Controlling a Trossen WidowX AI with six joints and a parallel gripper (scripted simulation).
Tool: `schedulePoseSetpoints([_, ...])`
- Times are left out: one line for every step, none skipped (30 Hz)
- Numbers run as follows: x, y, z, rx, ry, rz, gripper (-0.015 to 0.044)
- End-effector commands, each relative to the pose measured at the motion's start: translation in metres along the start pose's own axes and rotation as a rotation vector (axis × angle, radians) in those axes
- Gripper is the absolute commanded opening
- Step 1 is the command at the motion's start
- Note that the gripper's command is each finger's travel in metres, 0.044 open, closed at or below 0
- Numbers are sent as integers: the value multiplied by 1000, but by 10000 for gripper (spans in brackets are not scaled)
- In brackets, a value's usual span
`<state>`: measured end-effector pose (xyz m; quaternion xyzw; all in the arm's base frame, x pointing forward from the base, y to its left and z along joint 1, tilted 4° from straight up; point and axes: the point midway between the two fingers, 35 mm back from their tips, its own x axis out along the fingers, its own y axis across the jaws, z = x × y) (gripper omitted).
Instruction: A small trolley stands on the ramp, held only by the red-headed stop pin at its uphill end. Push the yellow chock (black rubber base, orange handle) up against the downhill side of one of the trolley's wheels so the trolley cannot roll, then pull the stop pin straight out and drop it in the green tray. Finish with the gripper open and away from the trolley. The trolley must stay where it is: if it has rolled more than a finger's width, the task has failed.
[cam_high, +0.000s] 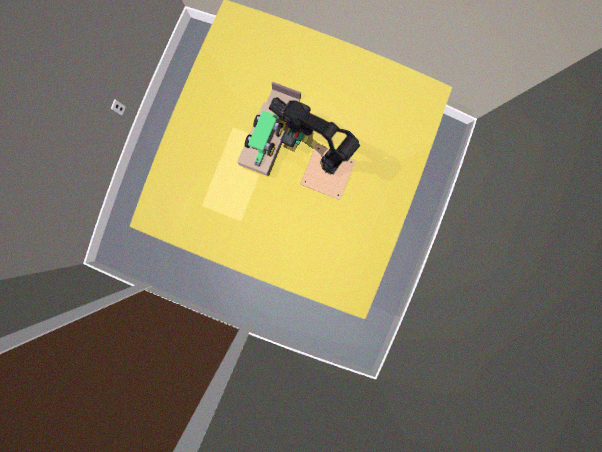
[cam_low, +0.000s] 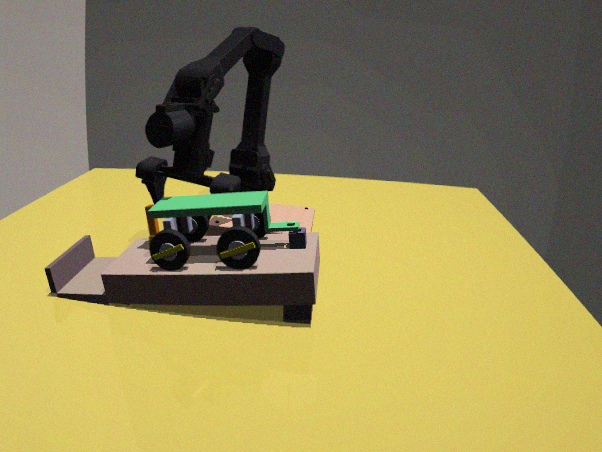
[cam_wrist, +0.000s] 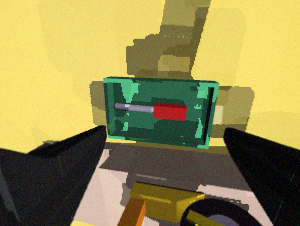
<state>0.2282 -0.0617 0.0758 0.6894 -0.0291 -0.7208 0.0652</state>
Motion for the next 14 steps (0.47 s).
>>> schedulePoseSetpoints([-15, 3, -1, 3, 10, 6, 440])
schedulePoseSetpoints([-17, 4, -1, 3, 10, 6, 440])
schedulePoseSetpoints([-20, 4, -2, 3, 10, 6, 440])
schedulePoseSetpoints([-23, 5, -2, 3, 10, 6, 440])
schedulePoseSetpoints([-26, 5, -2, 3, 10, 6, 440])
schedulePoseSetpoints([-28, 6, -2, 3, 10, 6, 440])
schedulePoseSetpoints([-31, 7, -2, 3, 10, 6, 440])
schedulePoseSetpoints([-34, 7, -2, 3, 10, 6, 440])
schedulePoseSetpoints([-36, 8, -3, 3, 10, 6, 440])
schedulePoseSetpoints([-39, 9, -3, 3, 10, 6, 440])
schedulePoseSetpoints([-41, 9, -3, 3, 10, 6, 440])
schedulePoseSetpoints([-42, 9, -3, 3, 10, 6, 440])
schedulePoseSetpoints([-42, 9, -4, 3, 10, 6, 440])
schedulePoseSetpoints([-42, 9, -4, 3, 10, 6, 440])
